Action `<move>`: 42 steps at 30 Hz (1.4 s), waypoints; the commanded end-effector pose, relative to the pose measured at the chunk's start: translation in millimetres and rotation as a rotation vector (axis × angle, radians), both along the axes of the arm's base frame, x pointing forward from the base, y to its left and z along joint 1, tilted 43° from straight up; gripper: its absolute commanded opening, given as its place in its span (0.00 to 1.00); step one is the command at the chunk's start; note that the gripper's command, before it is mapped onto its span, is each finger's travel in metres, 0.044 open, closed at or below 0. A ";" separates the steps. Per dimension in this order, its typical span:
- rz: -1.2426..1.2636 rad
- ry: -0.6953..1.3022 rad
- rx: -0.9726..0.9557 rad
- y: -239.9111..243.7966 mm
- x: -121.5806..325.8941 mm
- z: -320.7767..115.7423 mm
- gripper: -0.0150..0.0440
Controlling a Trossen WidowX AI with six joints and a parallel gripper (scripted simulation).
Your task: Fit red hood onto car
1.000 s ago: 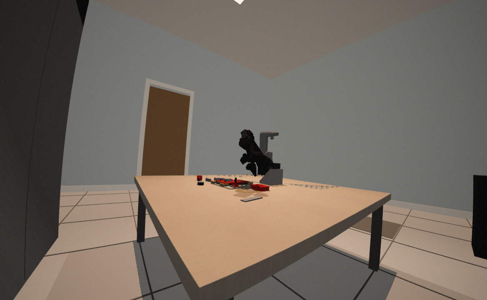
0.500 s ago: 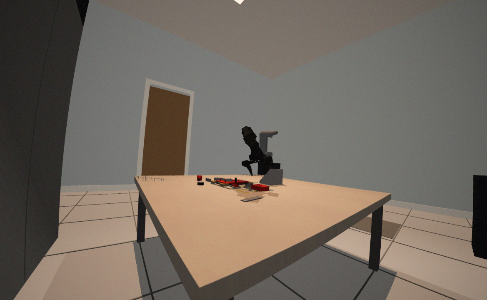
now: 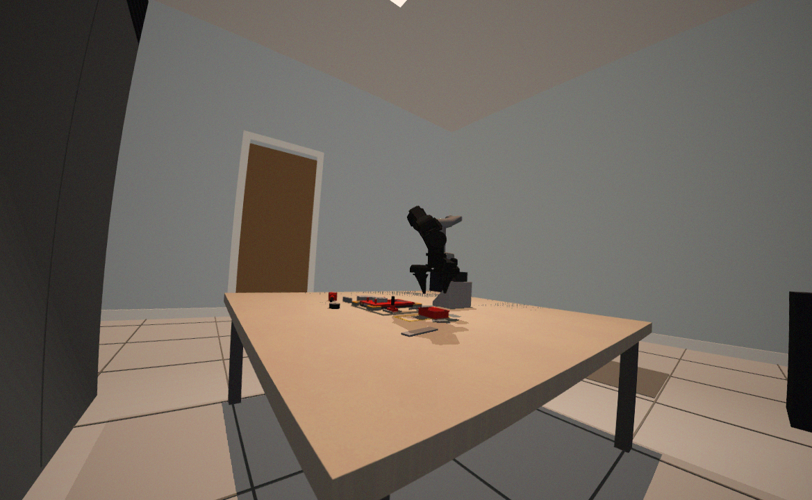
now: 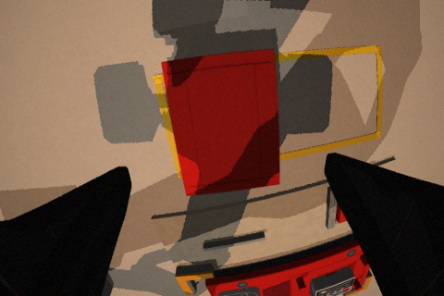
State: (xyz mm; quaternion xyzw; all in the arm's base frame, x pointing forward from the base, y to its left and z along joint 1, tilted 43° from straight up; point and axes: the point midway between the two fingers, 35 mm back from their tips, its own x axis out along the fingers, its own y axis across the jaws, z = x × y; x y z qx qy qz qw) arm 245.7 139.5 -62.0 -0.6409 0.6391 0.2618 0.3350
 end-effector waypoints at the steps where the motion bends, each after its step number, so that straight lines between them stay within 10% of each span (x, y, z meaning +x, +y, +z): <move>1: 0.058 0.041 -0.028 0.8 1.6 -2.1 1.00; 42: 0.058 0.041 -0.029 -18.0 3.6 -21.5 1.00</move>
